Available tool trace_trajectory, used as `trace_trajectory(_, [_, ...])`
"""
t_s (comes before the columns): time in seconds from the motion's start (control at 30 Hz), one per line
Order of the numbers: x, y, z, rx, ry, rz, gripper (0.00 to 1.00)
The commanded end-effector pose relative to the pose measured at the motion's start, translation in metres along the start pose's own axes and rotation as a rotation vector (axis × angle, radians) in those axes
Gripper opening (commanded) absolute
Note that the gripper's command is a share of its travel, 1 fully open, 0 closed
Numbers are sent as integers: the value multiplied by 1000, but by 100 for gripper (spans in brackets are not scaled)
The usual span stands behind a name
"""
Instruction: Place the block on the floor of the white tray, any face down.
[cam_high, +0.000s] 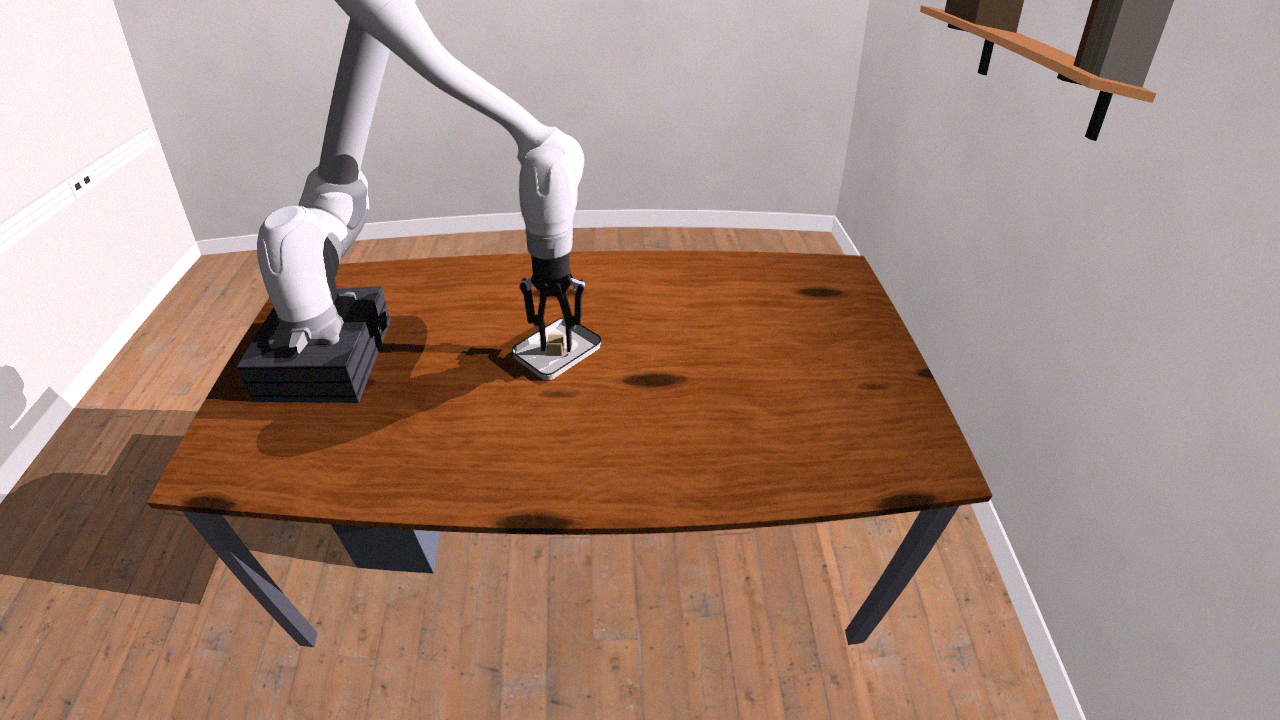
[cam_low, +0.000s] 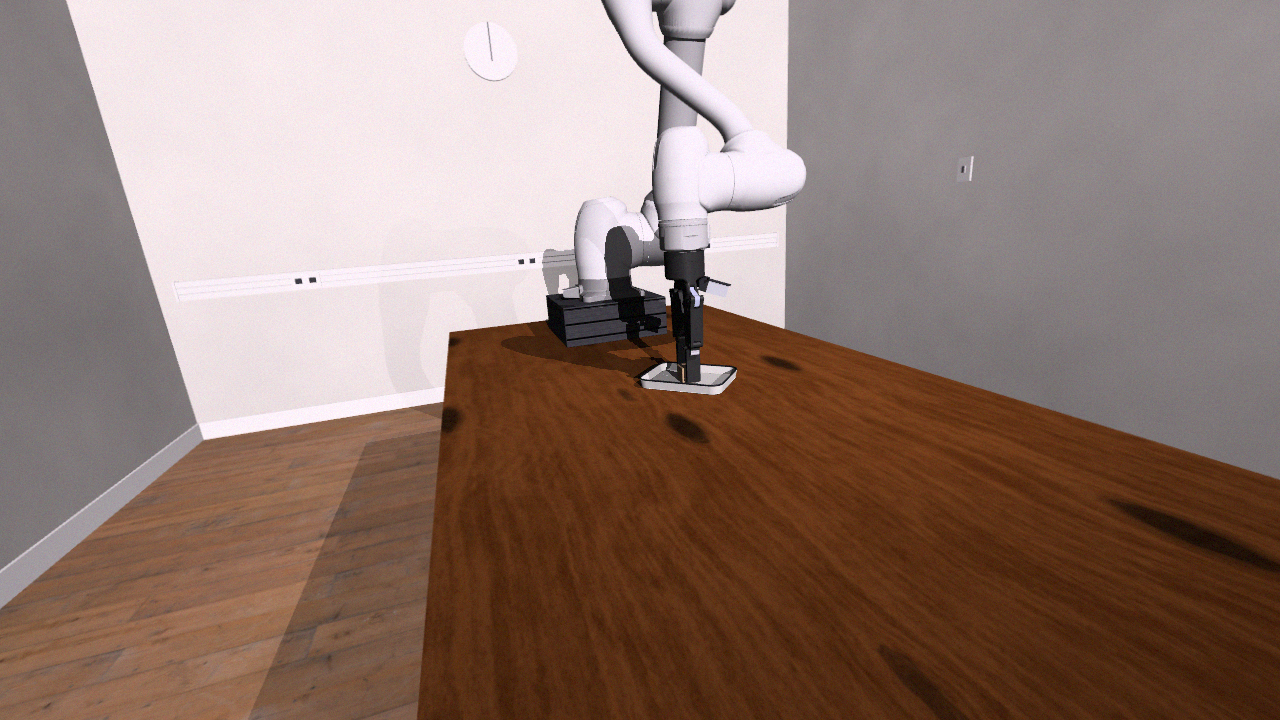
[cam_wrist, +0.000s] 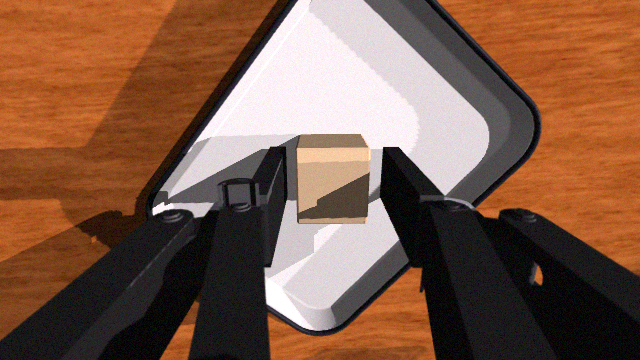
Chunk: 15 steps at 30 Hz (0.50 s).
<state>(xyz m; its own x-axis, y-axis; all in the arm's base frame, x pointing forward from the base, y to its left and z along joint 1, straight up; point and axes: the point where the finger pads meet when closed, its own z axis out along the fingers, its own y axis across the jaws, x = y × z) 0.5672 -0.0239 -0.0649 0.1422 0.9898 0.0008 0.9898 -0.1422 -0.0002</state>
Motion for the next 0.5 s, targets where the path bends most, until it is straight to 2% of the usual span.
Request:
trace_trajectory(0.0, [0, 0, -1, -1, 0, 0, 39])
trace_trajectory(0.47, [0, 0, -13, -1, 0, 0, 39])
